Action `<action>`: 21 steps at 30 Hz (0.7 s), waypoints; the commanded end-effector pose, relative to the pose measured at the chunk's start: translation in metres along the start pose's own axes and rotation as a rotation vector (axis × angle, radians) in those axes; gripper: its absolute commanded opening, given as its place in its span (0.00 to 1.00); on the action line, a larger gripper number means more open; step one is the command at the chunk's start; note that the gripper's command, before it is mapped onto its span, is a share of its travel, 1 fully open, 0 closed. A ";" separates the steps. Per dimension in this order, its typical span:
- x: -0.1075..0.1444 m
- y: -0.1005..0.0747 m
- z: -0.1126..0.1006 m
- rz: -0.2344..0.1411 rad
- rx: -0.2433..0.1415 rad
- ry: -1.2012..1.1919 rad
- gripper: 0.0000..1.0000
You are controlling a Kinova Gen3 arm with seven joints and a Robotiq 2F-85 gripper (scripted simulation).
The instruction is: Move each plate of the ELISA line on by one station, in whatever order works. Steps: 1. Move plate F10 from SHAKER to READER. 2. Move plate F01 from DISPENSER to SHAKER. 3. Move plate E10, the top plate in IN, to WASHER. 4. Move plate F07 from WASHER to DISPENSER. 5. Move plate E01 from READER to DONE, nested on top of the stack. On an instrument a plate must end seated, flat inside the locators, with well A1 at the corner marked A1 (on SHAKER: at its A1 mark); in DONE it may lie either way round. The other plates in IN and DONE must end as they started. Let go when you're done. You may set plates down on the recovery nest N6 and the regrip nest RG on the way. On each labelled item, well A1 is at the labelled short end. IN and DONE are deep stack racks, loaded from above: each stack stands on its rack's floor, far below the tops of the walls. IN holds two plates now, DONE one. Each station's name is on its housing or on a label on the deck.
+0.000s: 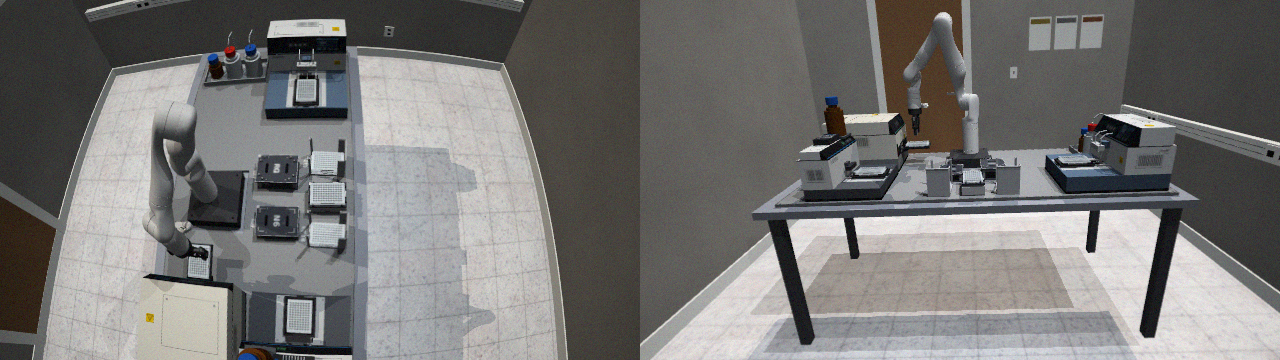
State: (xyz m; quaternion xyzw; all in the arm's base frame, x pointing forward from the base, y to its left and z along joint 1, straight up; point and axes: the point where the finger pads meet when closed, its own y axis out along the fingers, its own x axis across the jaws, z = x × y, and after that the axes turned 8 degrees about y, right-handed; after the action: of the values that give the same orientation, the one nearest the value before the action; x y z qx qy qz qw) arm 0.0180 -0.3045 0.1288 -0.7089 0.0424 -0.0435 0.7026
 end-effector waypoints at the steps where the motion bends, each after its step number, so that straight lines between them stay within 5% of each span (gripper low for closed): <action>1: -0.003 0.005 -0.001 0.004 -0.001 0.004 1.00; 21: -0.003 0.026 -0.001 0.004 -0.003 0.004 1.00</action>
State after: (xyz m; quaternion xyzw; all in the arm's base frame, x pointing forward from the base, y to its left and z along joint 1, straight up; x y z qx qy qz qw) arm 0.0174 -0.3048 0.1053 -0.7089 0.0426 -0.0435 0.7027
